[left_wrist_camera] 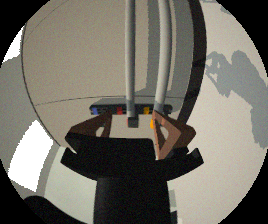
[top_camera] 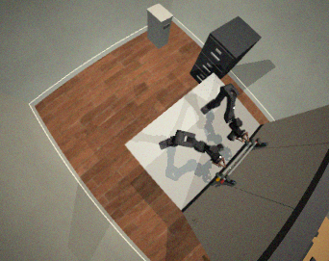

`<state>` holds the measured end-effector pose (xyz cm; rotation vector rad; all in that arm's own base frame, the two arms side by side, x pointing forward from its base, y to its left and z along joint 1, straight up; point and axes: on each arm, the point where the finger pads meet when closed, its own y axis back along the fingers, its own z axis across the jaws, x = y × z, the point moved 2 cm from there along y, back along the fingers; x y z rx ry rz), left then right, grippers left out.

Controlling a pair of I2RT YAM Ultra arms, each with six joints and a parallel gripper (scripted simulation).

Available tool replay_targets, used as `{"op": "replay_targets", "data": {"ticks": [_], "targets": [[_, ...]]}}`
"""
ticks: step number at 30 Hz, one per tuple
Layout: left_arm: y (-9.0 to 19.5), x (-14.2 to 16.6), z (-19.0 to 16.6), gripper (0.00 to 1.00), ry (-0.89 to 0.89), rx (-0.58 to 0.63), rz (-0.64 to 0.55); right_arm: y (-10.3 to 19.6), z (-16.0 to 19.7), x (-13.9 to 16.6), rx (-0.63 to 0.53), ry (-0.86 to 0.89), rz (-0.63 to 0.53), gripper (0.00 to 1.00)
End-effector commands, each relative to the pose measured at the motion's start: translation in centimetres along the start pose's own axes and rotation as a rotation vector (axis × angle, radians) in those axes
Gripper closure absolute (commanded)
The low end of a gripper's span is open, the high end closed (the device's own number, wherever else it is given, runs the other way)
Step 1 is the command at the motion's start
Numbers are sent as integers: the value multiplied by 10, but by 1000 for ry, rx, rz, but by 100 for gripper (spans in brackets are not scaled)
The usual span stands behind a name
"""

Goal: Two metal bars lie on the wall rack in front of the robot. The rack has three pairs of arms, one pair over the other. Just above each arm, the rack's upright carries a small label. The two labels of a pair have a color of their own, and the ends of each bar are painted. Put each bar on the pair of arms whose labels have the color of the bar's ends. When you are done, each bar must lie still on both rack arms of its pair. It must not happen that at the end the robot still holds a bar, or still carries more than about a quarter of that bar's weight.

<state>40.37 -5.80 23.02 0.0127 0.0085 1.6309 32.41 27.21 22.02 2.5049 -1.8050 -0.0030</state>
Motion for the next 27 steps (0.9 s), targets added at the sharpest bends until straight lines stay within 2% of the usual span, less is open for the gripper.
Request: {"op": "replay_targets", "data": {"ticks": [1, 27], "targets": [[6, -2, 6, 29, 3, -13, -6, 6, -16, 1, 46, -30, 0, 29], [10, -2, 6, 15, 3, -14, -6, 10, -16, 1, 46, -30, 0, 16]]}}
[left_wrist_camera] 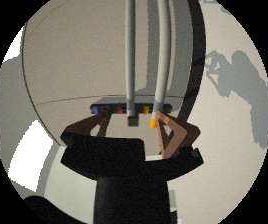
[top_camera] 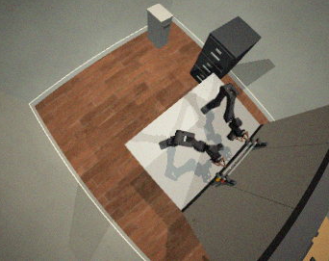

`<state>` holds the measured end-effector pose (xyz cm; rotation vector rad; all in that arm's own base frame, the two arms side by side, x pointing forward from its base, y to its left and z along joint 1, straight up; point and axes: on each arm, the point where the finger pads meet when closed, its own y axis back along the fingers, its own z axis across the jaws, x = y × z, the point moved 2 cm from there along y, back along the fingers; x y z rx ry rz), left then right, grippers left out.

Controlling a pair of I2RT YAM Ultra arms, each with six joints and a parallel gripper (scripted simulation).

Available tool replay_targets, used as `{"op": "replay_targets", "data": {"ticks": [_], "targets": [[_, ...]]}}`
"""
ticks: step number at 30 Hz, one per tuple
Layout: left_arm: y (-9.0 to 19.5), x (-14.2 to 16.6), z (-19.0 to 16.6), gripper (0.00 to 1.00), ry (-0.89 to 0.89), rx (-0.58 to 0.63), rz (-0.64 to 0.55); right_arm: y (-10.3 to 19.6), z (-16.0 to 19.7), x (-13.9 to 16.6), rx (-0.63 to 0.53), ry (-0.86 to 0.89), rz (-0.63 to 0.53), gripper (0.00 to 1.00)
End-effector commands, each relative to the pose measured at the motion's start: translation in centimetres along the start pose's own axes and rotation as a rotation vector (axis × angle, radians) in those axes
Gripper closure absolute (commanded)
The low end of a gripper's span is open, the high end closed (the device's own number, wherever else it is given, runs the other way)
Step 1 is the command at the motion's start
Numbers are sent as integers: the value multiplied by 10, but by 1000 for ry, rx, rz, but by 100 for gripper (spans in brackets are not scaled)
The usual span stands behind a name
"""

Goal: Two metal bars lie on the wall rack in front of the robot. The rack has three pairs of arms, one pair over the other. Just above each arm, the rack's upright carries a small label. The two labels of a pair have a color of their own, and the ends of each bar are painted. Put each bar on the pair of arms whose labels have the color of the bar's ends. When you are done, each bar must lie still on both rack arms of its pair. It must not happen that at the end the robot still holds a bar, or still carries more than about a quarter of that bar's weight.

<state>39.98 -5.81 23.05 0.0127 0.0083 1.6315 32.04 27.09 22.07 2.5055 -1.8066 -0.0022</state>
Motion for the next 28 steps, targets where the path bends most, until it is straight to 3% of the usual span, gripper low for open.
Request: {"op": "replay_targets", "data": {"ticks": [1, 28], "targets": [[6, -2, 6, 15, 3, -13, -7, 6, -15, 1, 44, -30, 0, 15], [11, -2, 6, 0, 3, -13, -7, 10, -15, 1, 44, -30, 0, 0]]}}
